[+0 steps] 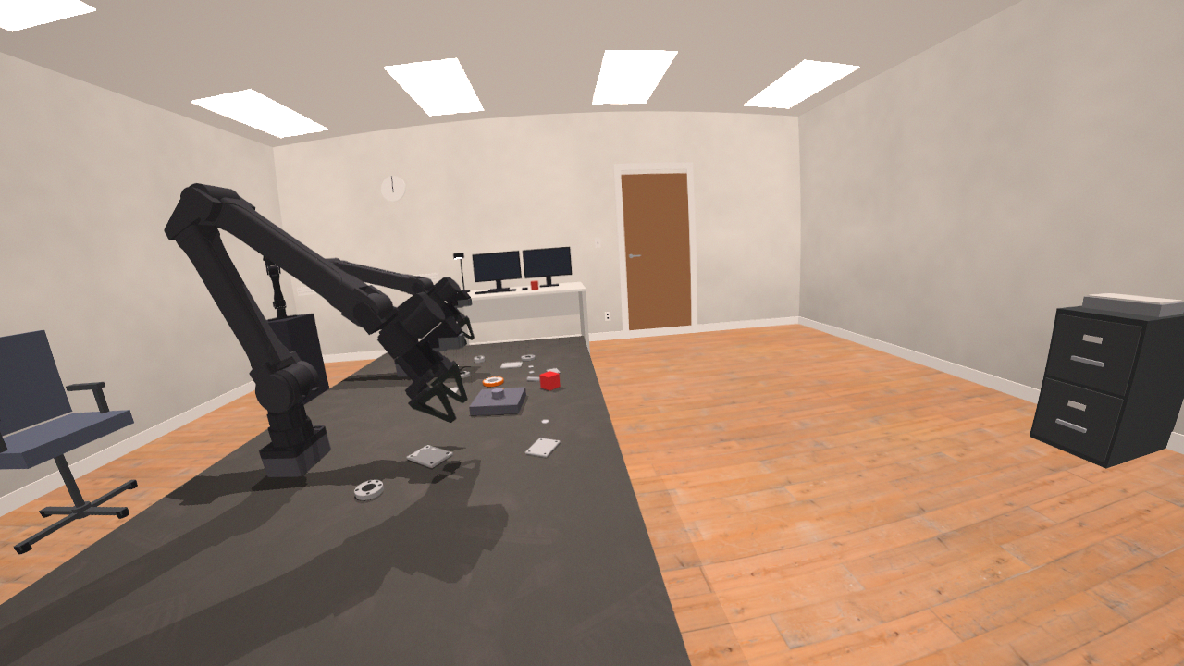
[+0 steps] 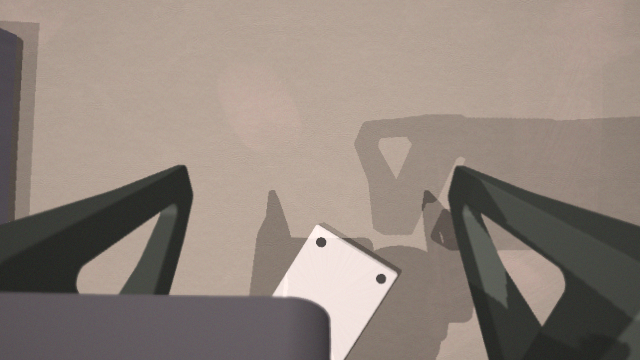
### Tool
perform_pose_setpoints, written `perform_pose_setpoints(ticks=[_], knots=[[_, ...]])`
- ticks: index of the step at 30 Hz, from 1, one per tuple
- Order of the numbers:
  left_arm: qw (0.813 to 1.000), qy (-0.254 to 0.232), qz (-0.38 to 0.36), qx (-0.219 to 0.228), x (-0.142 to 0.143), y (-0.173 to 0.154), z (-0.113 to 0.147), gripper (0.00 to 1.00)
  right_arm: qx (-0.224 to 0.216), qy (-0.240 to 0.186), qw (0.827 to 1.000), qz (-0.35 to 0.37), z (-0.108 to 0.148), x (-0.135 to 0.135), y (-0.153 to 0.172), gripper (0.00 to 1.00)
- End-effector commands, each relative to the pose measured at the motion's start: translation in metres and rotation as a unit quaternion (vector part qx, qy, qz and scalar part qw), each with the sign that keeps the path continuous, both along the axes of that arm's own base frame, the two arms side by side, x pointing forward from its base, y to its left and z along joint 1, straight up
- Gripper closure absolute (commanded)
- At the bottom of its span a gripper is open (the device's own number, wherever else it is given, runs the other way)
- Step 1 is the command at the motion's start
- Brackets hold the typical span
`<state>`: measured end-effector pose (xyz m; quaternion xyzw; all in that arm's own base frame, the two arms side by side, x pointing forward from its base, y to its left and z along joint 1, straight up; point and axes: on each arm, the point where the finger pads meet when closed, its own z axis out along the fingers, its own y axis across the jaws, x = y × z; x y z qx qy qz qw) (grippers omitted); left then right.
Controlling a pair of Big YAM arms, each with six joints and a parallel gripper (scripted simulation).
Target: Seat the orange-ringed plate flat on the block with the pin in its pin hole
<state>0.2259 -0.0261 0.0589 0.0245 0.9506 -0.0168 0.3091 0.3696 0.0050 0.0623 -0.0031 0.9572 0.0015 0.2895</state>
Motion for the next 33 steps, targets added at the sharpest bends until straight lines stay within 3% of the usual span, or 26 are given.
perform_pose_setpoints(ticks=[1, 5, 10, 12, 23, 33], knots=[[0.999, -0.017, -0.05, -0.009, 0.01, -0.041, 0.02, 0.0, 0.002, -0.038, 0.999, -0.001, 0.017, 0.079, 0.004, 0.0], [0.987, -0.021, -0.158, 0.0, 0.005, -0.095, 0.02, 0.0, 0.001, -0.038, 0.999, 0.001, 0.016, 0.118, 0.007, 0.0], [0.956, -0.025, -0.291, 0.009, -0.005, -0.166, 0.019, 0.0, -0.006, -0.031, 0.999, 0.01, 0.013, 0.156, 0.007, 0.0], [0.956, -0.025, -0.291, 0.009, -0.005, -0.166, 0.019, 0.0, -0.006, -0.031, 0.999, 0.01, 0.013, 0.156, 0.007, 0.0], [0.911, -0.021, -0.413, 0.007, -0.015, -0.24, 0.015, 0.0, 0.001, -0.027, 1.0, 0.005, 0.009, 0.166, 0.004, 0.0], [0.91, -0.017, -0.414, 0.0, -0.014, -0.247, 0.014, 0.0, 0.001, -0.03, 1.0, 0.005, 0.011, 0.166, 0.004, 0.0]])
